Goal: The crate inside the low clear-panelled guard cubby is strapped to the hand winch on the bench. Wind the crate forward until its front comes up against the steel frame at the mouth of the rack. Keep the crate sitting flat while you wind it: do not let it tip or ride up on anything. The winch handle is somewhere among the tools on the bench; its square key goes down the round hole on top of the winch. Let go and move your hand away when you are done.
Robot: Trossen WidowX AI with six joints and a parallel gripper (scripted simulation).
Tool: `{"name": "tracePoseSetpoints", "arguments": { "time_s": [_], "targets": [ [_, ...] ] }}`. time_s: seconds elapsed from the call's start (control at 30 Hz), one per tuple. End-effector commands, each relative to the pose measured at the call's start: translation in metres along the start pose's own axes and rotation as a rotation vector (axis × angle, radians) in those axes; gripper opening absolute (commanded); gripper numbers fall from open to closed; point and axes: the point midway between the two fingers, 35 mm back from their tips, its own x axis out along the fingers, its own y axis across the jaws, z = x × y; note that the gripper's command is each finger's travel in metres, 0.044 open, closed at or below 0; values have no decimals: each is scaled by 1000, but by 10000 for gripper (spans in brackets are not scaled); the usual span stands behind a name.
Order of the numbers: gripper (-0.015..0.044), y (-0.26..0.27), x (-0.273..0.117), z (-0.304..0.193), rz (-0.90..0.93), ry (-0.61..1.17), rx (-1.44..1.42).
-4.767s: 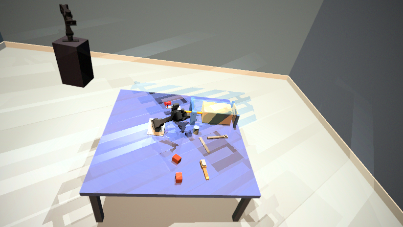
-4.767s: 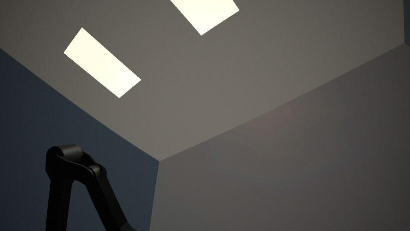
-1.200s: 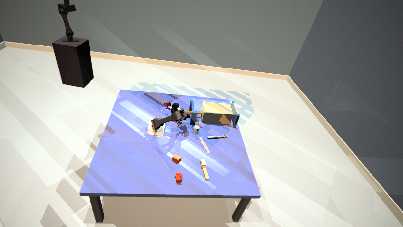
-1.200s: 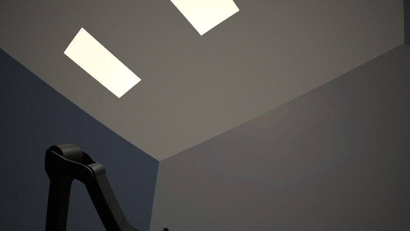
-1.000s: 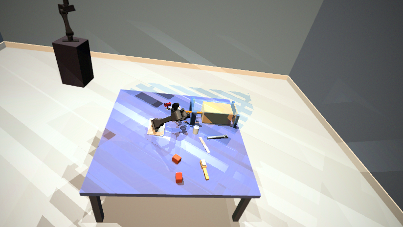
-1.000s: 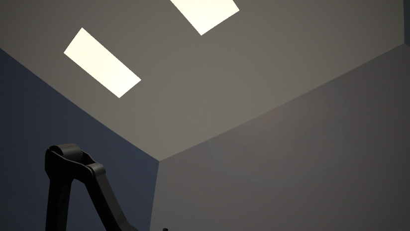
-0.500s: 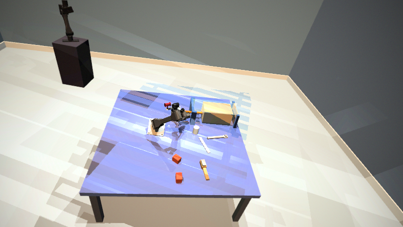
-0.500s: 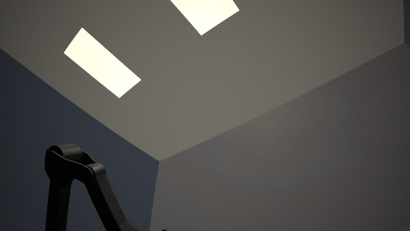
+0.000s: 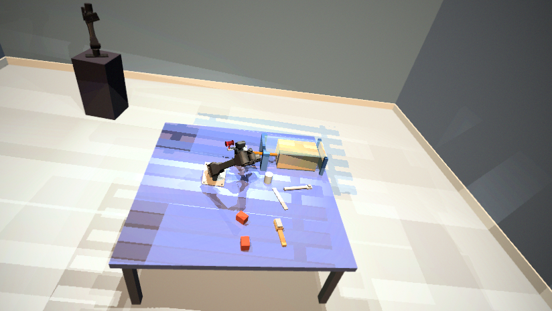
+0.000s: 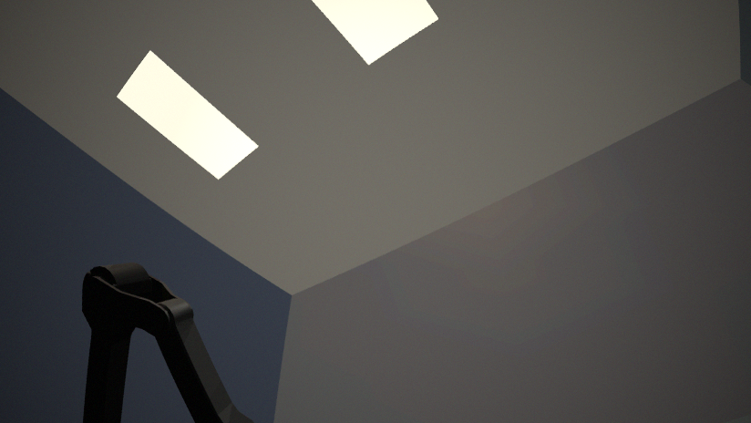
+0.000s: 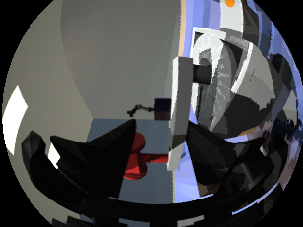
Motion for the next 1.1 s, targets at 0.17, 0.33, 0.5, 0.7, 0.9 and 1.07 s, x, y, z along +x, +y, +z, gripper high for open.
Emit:
{"name": "tracePoseSetpoints", "arguments": {
  "time_s": [0.17, 0.33, 0.5, 0.7, 0.9, 1.07],
  "targets": [
    [240, -7, 0, 3, 0, 0, 0],
    [240, -7, 0, 3, 0, 0, 0],
    [240, -7, 0, 3, 0, 0, 0],
    [240, -7, 0, 3, 0, 0, 0],
    [240, -7, 0, 3, 0, 0, 0],
    [240, -7, 0, 3, 0, 0, 0]
  ]
}}
